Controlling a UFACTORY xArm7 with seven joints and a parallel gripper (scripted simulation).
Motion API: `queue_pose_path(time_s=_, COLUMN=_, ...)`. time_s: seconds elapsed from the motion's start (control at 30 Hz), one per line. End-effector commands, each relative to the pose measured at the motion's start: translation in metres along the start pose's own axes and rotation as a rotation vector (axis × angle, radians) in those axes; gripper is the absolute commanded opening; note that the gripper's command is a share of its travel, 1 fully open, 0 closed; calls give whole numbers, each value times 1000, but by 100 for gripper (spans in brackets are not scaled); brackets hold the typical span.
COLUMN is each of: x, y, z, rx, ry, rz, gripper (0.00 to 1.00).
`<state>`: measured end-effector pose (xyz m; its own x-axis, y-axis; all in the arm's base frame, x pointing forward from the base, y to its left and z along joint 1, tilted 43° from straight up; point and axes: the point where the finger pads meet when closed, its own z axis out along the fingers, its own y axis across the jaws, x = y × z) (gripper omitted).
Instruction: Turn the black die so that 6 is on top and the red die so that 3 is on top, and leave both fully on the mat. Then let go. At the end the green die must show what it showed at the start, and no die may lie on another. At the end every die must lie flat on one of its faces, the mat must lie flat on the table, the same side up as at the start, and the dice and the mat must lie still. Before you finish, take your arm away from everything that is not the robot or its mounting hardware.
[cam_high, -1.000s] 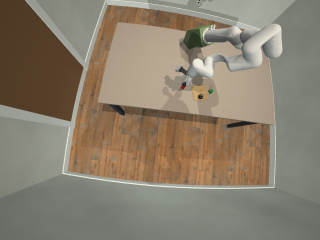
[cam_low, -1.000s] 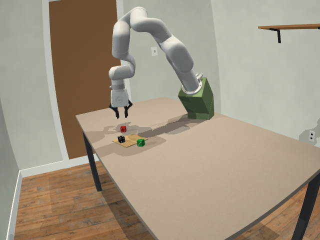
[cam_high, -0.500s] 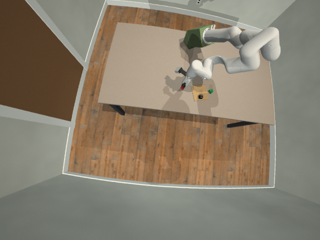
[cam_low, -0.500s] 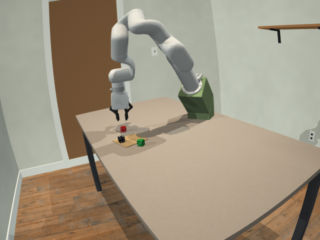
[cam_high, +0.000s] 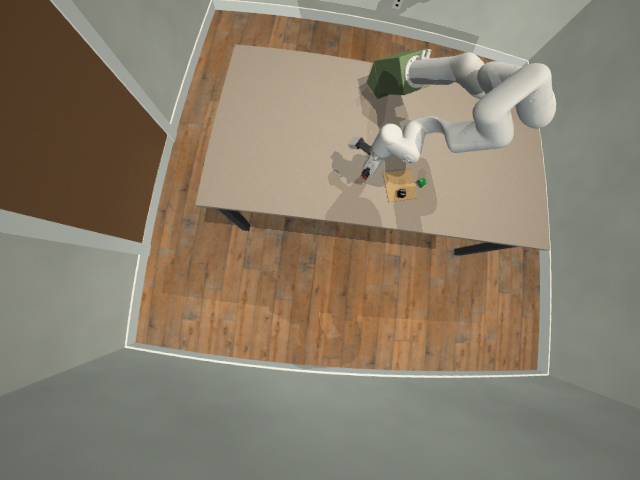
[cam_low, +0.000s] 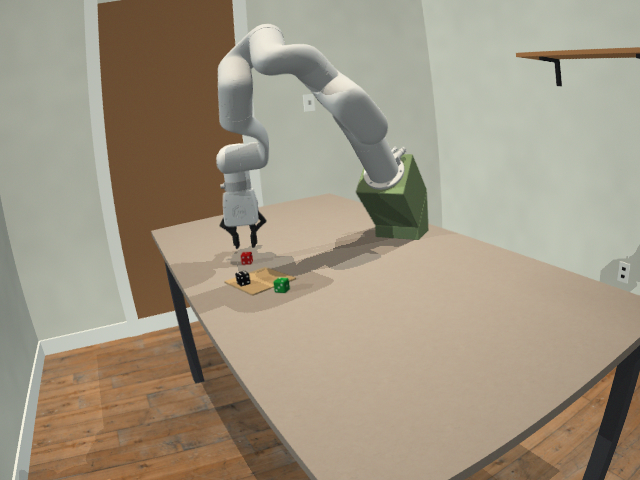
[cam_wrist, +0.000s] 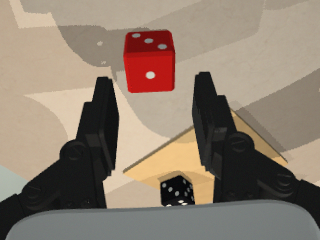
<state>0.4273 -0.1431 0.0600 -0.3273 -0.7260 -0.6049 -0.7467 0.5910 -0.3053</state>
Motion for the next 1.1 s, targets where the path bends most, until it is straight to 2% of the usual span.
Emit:
queue_pose_path(time_s=0.0, x=1, y=-2, z=5, rx=4, ry=1, rz=1, gripper=47)
queue_pose_path(time_s=1.07, x=1, y=-2, z=12, rx=4, ry=1, rz=1, gripper=47)
